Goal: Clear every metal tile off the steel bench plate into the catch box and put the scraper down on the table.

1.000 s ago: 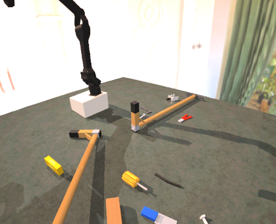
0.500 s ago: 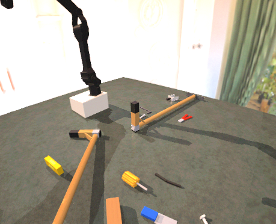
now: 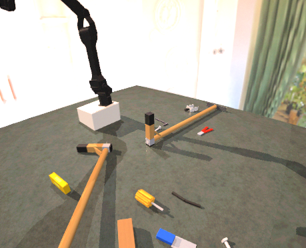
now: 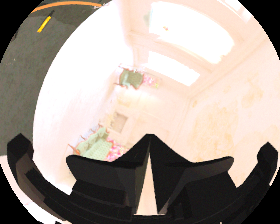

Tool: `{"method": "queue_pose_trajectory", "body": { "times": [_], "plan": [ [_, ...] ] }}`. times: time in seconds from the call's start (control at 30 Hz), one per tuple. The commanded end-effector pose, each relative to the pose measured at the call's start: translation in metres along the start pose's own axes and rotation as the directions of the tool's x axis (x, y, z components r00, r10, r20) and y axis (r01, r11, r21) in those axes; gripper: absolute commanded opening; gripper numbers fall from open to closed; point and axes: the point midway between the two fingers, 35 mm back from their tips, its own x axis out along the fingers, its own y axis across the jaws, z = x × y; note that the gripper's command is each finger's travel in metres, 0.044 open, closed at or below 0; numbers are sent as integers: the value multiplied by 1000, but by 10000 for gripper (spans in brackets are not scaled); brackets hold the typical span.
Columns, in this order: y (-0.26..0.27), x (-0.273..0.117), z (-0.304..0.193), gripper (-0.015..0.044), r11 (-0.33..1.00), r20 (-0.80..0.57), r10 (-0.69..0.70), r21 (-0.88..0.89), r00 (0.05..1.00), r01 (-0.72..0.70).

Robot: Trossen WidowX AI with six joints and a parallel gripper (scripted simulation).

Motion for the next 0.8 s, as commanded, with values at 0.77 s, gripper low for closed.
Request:
{"method": "queue_pose_trajectory", "body": {
  "times": [0.77],
  "plan": [
    [-6, 32, 84, 0, 988, 207, 9, 151, 978, -41]
  ]
}}
